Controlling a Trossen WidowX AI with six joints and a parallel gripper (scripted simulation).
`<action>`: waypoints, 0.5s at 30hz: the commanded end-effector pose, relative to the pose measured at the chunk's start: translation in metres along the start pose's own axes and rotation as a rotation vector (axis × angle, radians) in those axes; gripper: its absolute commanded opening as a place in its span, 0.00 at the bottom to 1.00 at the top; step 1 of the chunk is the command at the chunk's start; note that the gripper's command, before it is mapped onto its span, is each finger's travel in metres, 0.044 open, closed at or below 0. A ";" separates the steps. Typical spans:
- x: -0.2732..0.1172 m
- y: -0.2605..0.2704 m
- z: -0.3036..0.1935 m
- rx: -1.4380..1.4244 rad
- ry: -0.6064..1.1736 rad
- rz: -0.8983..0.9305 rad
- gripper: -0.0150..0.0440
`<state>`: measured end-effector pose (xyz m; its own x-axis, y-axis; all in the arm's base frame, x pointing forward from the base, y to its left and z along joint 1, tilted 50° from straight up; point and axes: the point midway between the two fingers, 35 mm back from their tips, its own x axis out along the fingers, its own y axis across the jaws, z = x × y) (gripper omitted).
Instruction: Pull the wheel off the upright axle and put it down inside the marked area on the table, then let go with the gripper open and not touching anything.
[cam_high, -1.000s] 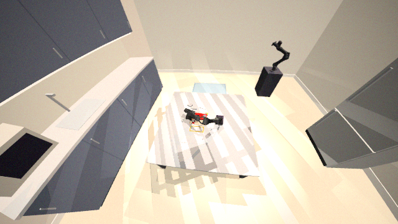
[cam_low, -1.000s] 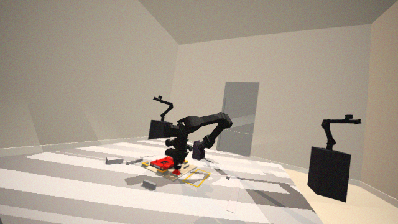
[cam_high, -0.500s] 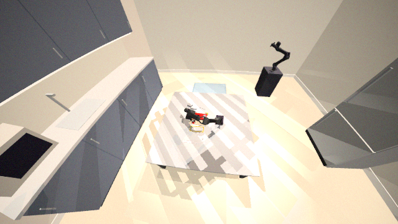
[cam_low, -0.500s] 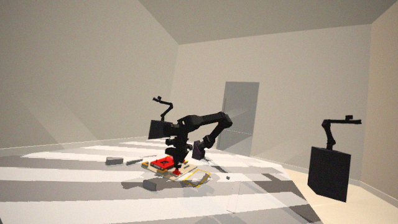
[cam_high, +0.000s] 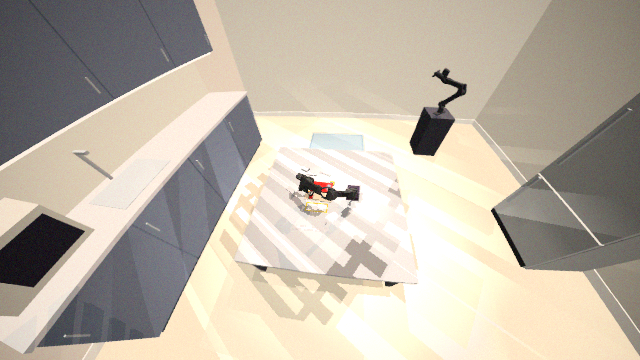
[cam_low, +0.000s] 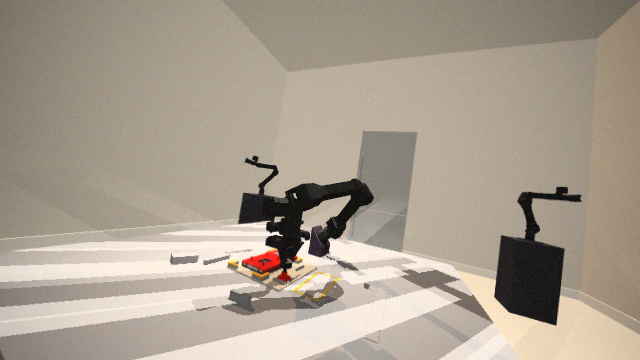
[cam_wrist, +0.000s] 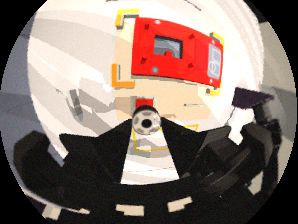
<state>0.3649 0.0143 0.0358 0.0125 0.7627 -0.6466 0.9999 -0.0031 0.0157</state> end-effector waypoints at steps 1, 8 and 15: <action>-0.005 0.000 0.001 -0.002 -0.005 0.005 0.25; -0.007 0.000 0.001 -0.001 -0.005 0.006 0.25; -0.009 0.000 0.001 -0.001 -0.004 0.006 0.25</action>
<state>0.3644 0.0103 0.0391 0.0131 0.7632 -0.6461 0.9999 -0.0057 0.0134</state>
